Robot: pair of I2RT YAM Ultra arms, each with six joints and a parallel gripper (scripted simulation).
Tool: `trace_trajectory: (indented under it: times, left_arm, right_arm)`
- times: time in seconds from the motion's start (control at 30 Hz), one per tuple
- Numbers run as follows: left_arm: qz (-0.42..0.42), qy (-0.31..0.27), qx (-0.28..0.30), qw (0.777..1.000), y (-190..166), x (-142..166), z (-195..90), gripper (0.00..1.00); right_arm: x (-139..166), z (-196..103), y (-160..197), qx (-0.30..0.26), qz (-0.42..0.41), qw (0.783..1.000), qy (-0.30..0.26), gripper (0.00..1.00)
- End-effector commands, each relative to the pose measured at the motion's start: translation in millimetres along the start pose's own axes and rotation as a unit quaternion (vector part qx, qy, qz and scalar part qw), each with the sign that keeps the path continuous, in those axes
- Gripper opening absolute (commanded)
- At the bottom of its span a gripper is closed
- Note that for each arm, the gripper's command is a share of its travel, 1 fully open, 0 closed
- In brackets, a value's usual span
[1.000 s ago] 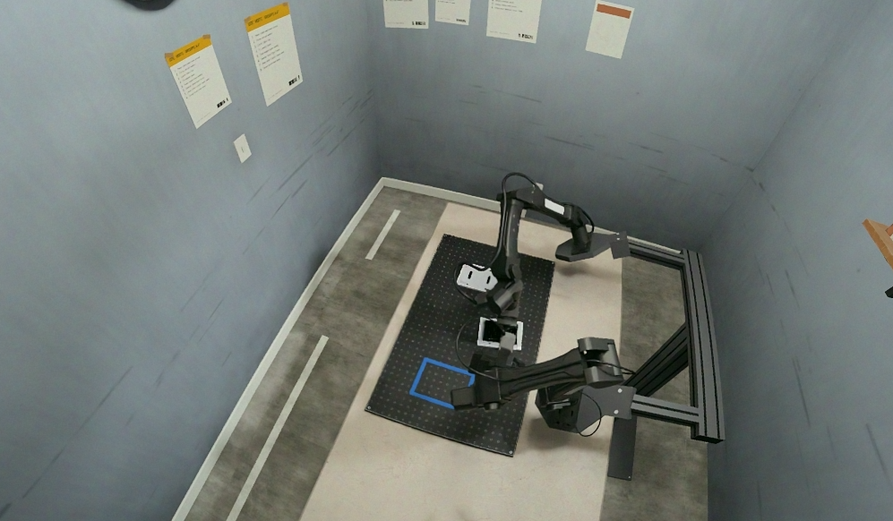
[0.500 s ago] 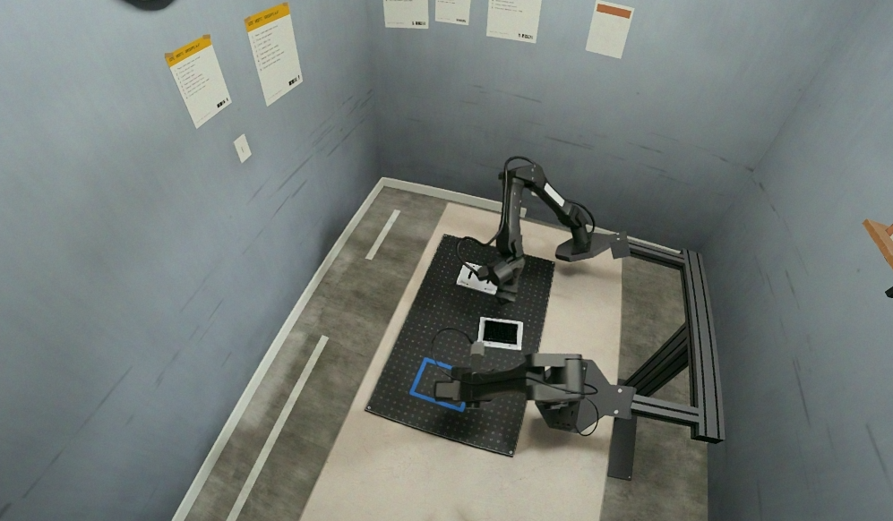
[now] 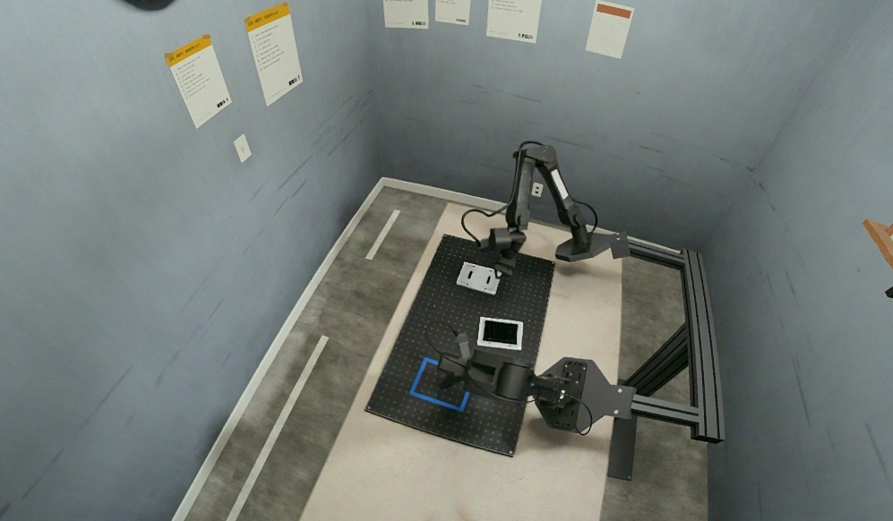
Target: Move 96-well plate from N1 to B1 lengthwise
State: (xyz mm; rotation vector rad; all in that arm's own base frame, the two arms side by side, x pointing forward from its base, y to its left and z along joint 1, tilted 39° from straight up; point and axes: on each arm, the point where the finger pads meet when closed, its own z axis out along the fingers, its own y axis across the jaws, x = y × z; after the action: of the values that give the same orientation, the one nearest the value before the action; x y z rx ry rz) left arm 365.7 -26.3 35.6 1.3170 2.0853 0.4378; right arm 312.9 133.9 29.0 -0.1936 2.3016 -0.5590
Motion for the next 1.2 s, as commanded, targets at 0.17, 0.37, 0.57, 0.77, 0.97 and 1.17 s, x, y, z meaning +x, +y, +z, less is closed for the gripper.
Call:
trace_trajectory:
  times: [0.17,0.37,0.57,0.77,0.97,1.17]
  left_arm:
    - [-0.109,0.009,-0.159,0.981,-16.8,-23.7,32.3,1.00]
    - [-0.123,-0.033,-0.167,0.978,-70.7,-58.1,36.4,1.00]
    - [-0.085,-0.065,-0.136,0.985,-131.3,-81.9,34.3,1.00]
    - [-0.062,-0.082,-0.120,0.988,-159.5,-91.4,30.1,1.00]
    - [-0.051,-0.089,-0.113,0.988,-171.5,-94.8,27.9,1.00]
    - [-0.049,-0.091,-0.111,0.988,-174.7,-95.6,27.2,1.00]
  right_arm:
    - [-27.4,-6.0,-43.5,-0.044,-0.016,0.996,-0.074,1.00]
    - [-43.8,-6.5,-105.9,-0.066,-0.010,0.990,-0.126,1.00]
    - [-66.3,-18.2,-141.5,-0.091,-0.016,0.976,-0.196,1.00]
    - [-93.3,-25.0,-193.4,-0.079,-0.004,0.964,-0.253,1.00]
    - [-100.3,-17.6,-258.7,-0.049,0.013,0.960,-0.276,1.00]
    - [-96.6,-14.7,-315.8,-0.010,0.032,0.959,-0.283,1.00]
